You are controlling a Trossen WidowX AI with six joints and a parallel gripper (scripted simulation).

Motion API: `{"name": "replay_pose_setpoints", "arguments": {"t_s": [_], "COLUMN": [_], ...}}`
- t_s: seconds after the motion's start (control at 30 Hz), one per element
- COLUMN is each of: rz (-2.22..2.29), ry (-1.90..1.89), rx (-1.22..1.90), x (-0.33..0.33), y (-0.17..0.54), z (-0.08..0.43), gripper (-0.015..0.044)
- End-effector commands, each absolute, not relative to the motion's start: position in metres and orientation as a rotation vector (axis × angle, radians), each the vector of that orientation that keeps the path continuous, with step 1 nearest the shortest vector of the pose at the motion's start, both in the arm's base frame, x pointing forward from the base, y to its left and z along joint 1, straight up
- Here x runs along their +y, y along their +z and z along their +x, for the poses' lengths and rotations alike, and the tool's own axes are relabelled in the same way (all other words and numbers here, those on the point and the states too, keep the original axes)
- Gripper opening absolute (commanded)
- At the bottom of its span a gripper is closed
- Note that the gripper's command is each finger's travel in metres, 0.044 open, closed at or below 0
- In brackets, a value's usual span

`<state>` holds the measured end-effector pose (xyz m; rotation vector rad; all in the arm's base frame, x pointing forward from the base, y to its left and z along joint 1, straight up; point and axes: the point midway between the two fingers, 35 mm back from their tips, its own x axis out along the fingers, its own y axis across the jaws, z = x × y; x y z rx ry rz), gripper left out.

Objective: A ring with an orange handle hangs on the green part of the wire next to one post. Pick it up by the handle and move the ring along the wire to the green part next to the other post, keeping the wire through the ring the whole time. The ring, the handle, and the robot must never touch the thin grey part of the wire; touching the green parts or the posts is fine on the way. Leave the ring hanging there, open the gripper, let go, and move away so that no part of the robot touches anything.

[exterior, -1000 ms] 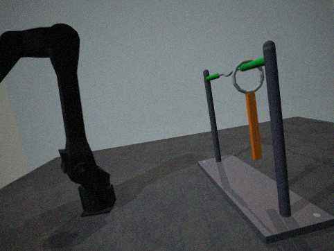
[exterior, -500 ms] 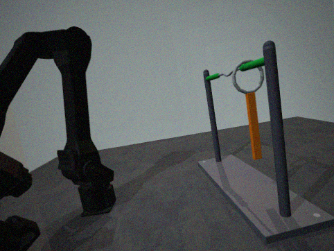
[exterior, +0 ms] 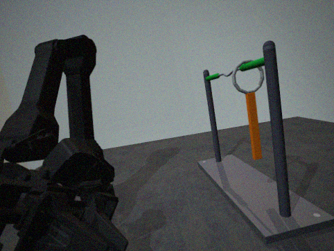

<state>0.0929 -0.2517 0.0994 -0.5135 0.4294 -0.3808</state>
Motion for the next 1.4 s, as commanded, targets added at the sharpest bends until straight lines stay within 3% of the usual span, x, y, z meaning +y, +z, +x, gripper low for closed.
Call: {"name": "replay_pose_setpoints", "arguments": {"t_s": [0.0, 0.7, 1.37], "rz": [-0.436, -0.061, -0.021], "ry": [-0.306, 0.074, 0.122], "rx": [0.377, 0.228, 0.164], "x": [-0.230, -0.101, -0.091], "y": [0.096, 0.083, 0.124], "z": [0.124, 0.211, 0.263], "gripper": [0.0160, 0.0160, 0.0160]}}
